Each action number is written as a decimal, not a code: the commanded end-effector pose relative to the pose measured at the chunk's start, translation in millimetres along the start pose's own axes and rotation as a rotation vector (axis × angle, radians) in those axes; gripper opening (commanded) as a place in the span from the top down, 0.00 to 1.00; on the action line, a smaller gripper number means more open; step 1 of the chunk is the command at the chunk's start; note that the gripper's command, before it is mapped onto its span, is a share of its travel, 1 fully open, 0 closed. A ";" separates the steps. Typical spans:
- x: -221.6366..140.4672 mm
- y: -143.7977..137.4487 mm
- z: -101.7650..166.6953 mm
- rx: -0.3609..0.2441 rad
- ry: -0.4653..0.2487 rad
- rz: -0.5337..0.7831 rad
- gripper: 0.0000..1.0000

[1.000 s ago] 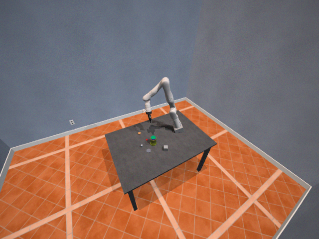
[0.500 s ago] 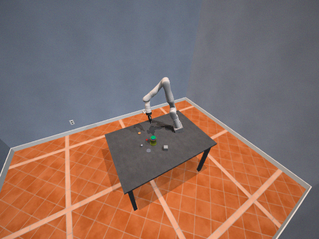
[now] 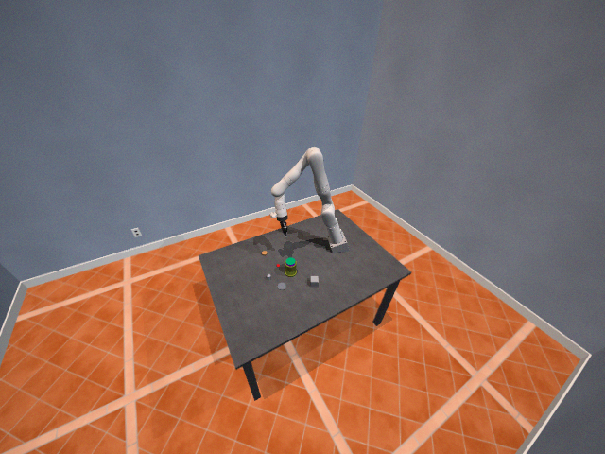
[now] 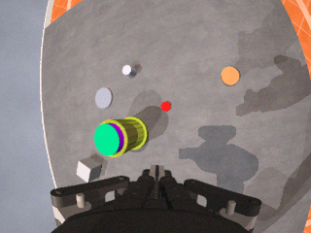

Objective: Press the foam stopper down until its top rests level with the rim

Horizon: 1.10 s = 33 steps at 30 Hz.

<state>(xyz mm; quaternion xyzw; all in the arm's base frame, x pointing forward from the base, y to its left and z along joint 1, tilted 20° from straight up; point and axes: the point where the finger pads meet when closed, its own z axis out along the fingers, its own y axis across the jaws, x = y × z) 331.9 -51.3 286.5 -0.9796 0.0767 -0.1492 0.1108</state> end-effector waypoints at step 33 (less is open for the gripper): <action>8.1 -22.9 17.5 -0.090 -0.001 -0.039 1.00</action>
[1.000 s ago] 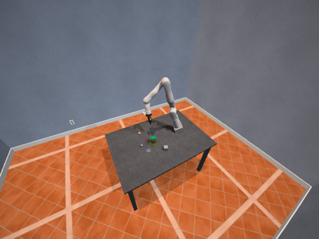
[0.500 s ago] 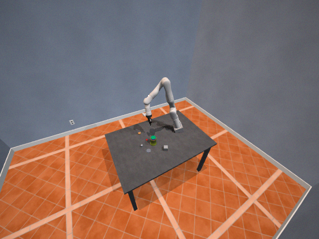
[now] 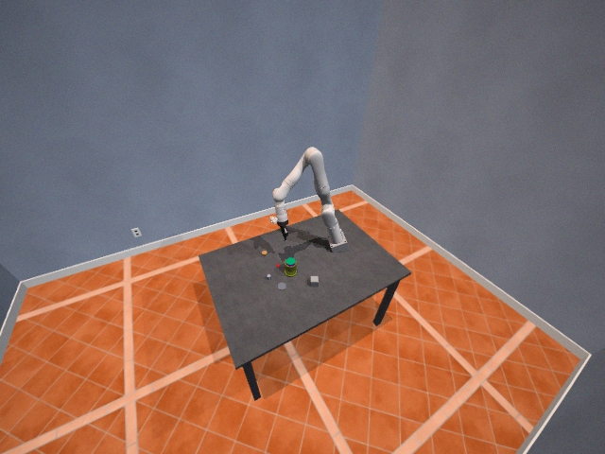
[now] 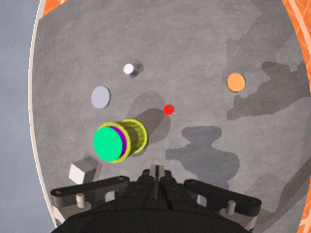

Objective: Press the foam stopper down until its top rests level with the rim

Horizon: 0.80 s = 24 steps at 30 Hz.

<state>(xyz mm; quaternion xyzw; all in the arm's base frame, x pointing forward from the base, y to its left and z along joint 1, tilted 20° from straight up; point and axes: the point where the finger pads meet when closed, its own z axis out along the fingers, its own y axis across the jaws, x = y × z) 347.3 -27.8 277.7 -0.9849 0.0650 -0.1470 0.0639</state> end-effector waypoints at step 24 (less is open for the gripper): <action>4.9 -17.8 12.3 -0.056 0.003 -0.029 1.00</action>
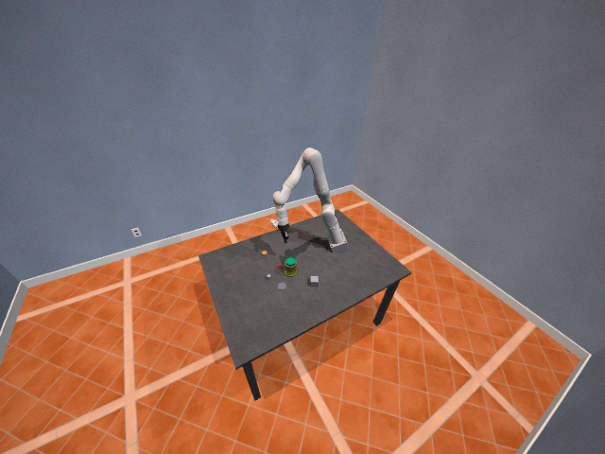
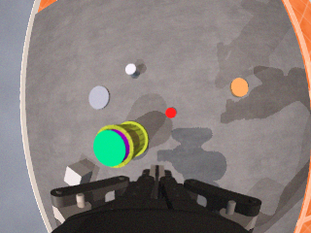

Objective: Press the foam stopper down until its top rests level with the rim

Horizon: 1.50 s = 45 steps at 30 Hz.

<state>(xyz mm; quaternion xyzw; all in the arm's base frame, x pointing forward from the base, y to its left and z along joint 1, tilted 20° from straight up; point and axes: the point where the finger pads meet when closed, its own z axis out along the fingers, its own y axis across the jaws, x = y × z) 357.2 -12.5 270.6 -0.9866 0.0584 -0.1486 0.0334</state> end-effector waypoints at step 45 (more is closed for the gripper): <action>4.6 -30.5 19.9 -0.070 0.007 -0.049 1.00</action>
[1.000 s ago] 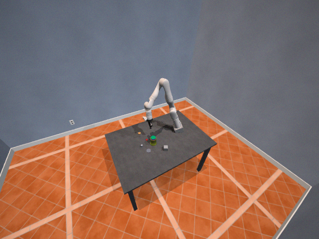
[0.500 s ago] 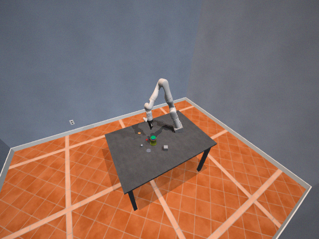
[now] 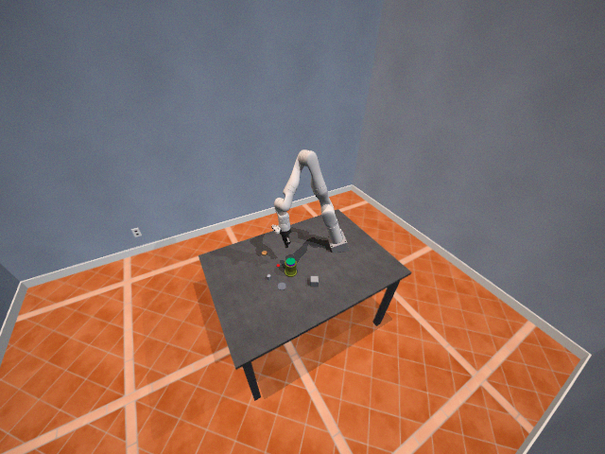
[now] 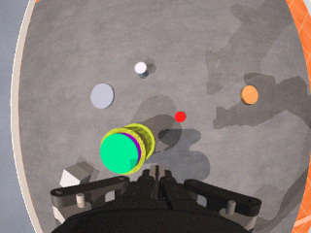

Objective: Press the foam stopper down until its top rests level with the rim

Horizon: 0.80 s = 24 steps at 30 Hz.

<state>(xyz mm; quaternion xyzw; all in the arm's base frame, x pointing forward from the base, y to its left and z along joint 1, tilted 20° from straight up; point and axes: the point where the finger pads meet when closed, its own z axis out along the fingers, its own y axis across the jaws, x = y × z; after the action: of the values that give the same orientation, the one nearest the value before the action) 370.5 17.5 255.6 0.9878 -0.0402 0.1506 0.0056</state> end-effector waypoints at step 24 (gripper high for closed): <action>1.7 -15.9 9.9 -0.031 0.005 -0.023 1.00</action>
<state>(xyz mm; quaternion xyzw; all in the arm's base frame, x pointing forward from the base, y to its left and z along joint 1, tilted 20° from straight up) 376.4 30.6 247.6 0.9872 -0.0339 0.1538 0.0240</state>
